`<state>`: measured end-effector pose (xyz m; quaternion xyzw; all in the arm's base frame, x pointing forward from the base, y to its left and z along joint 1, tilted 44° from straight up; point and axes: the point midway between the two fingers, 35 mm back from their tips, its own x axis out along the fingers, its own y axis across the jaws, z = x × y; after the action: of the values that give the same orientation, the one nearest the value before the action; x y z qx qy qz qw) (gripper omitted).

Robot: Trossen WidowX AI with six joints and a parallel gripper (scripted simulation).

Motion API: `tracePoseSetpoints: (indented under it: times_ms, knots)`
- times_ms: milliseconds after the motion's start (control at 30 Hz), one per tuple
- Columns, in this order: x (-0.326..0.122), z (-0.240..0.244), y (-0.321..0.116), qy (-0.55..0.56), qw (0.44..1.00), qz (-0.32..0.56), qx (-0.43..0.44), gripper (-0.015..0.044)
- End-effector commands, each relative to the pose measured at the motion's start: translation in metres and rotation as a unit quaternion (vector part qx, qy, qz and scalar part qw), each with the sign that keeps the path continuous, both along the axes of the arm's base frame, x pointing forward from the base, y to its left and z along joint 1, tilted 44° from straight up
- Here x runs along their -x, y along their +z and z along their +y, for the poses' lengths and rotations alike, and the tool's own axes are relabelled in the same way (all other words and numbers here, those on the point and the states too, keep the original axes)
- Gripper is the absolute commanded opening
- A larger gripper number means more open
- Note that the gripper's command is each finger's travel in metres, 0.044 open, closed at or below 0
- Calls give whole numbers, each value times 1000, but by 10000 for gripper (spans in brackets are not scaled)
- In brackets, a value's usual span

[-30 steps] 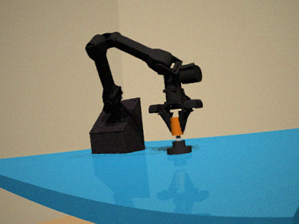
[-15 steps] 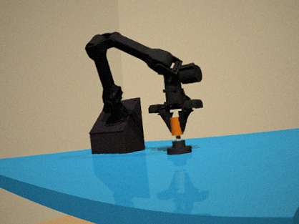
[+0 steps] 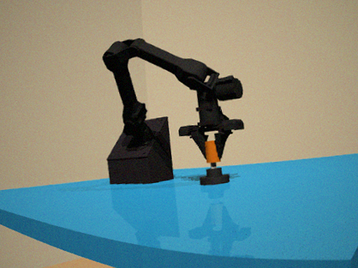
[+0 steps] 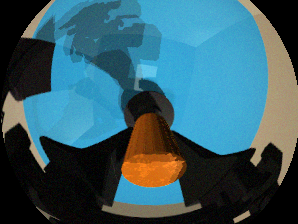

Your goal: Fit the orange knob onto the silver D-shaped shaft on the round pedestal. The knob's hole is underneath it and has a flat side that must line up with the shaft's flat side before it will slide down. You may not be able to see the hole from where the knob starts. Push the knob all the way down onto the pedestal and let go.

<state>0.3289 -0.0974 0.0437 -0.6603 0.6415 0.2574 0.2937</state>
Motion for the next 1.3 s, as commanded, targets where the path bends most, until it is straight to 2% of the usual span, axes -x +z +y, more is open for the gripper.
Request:
tracePoseSetpoints:
  times_ms: [0, 500, 767, 1267]
  knots:
    - [0, 0, 0, 1, 1000, 0, 2, 0]
    - [3, 3, 3, 4, 1000, 3, 2, 0]
    - [4, 2, 4, 76, 994, 73, 6, 0]
    - [1, 2, 2, 76, 994, 73, 6, 0]
